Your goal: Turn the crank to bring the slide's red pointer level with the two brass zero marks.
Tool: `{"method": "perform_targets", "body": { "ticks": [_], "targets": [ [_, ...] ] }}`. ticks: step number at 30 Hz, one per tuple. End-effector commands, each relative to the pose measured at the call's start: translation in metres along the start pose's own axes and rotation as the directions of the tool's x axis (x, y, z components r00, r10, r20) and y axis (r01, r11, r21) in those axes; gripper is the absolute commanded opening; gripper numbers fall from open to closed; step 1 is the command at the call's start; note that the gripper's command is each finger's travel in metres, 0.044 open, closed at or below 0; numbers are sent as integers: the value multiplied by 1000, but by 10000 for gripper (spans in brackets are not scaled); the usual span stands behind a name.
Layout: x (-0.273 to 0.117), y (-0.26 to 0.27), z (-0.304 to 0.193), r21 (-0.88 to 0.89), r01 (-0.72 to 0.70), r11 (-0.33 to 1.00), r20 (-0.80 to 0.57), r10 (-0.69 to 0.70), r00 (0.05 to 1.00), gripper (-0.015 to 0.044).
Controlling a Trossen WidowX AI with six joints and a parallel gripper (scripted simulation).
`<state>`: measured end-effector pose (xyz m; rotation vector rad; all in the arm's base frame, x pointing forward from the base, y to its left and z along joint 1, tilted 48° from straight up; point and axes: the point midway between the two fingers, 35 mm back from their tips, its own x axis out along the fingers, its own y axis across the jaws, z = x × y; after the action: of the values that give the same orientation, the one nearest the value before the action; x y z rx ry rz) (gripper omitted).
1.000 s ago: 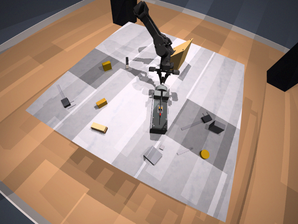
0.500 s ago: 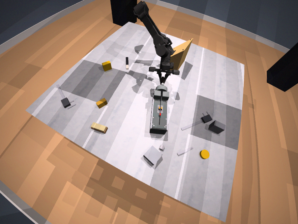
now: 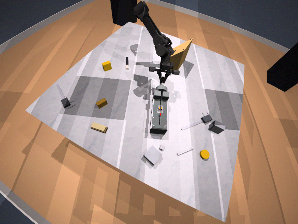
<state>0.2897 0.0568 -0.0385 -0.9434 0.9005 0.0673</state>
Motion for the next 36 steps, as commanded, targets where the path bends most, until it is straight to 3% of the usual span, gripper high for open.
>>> {"method": "perform_targets", "body": {
  "ticks": [1, 25, 36],
  "targets": [
    [0, -1, 0, -1, 7, 1000, 0, -7, 1000, 0],
    [0, 0, 0, 0, 0, 1000, 0, 0, 1000, 0],
    [0, 0, 0, 0, 0, 1000, 0, 0, 1000, 289]
  ]
}}
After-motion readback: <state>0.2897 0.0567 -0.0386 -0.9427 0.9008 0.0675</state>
